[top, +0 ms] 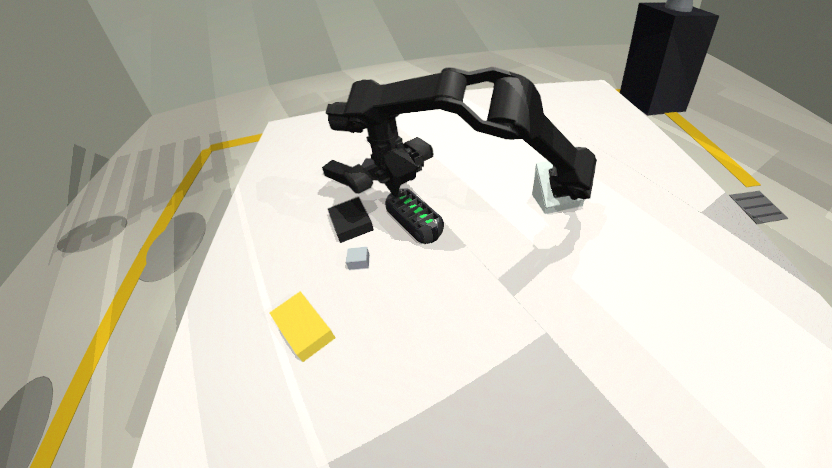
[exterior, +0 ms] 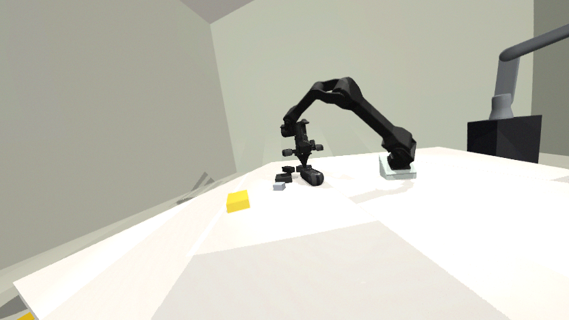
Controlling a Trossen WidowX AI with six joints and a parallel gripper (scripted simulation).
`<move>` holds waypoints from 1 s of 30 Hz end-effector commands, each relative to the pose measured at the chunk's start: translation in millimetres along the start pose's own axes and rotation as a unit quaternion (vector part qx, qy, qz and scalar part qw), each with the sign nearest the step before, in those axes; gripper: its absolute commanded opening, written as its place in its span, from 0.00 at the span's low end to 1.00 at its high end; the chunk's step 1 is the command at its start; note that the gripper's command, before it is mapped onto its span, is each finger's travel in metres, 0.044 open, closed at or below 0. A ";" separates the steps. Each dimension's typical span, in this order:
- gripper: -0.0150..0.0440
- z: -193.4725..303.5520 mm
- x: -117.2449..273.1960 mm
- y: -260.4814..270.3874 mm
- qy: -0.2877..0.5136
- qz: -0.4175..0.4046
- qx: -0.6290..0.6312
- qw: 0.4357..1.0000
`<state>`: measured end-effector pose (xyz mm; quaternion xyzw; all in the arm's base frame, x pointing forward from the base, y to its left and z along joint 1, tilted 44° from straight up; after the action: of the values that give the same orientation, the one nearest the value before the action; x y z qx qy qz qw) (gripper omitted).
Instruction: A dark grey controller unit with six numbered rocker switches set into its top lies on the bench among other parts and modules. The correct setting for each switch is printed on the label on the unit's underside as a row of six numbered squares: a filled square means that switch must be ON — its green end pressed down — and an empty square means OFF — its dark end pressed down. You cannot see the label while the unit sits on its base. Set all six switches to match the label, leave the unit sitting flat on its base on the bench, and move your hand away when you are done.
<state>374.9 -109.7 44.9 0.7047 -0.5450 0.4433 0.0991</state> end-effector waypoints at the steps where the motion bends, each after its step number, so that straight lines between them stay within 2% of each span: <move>1: 0.25 -0.6 -7.1 -0.2 -0.003 0.000 -0.002 1.000; 26: 0.25 -0.9 -17.7 -0.2 -0.003 0.001 -0.001 1.000; 30: 0.25 -0.1 17.1 -0.4 -0.002 0.000 -0.001 1.000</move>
<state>374.3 -102.8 41.8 0.7116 -0.5429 0.4350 0.0976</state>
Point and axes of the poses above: the point midway between the two fingers, 35 mm back from their tips, its own x axis back along the fingers, its own y axis across the jaws, z = x × y, the point moved 8 cm from there along x, back along the fingers, and after that the axes turned 4 degrees about x, right-handed, at the moved point
